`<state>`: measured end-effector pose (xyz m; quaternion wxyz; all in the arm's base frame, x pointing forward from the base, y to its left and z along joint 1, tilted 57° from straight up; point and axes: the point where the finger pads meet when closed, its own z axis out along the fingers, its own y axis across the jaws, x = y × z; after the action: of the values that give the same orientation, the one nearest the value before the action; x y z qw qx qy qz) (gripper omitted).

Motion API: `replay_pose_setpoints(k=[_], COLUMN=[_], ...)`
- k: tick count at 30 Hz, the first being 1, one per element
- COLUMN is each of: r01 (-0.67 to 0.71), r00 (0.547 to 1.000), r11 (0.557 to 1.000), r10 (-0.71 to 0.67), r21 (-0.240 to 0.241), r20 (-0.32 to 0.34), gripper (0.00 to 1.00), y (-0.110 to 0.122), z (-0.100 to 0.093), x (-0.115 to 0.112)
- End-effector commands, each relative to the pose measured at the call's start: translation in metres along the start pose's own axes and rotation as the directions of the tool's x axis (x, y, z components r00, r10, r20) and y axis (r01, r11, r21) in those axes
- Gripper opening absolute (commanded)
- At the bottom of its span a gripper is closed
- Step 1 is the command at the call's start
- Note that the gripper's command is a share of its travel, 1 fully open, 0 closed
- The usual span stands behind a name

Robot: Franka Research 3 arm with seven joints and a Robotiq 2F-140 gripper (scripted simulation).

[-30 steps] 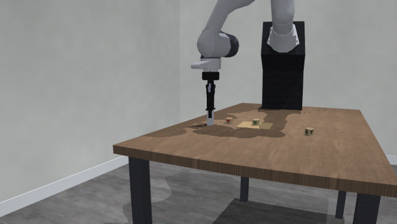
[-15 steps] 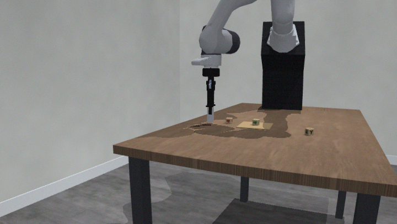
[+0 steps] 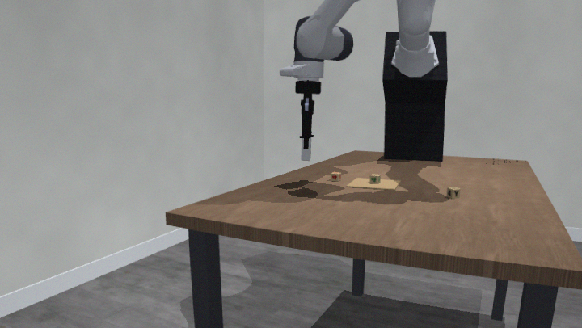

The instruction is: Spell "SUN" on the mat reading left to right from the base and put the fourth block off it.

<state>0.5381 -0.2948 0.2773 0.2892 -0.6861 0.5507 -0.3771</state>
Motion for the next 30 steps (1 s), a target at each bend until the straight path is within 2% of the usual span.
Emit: replay_pose_setpoints(k=[1, 6, 11, 25, 27, 30], r01=[-0.041, -0.041, -0.041, -0.042, -0.056, -0.126], r00=[0.999, 0.999, 0.999, 0.999, 0.998, 0.992], r11=[0.999, 0.999, 0.999, 0.999, 0.998, 0.992], r10=[0.041, 0.041, 0.041, 0.042, 0.056, 0.125], r21=[0.014, 0.014, 0.014, 0.014, 0.015, 0.013], r20=[0.03, 0.03, 0.03, 0.03, 0.03, 0.03], gripper=[0.13, 0.13, 0.13, 0.13, 0.13, 0.13], y=[-0.005, -0.005, -0.005, -0.005, -0.006, -0.011], z=[-0.01, -0.024, -0.028, -0.029, -0.029, -0.033], x=[-0.009, -0.008, -0.008, -0.008, -0.017, -0.059])
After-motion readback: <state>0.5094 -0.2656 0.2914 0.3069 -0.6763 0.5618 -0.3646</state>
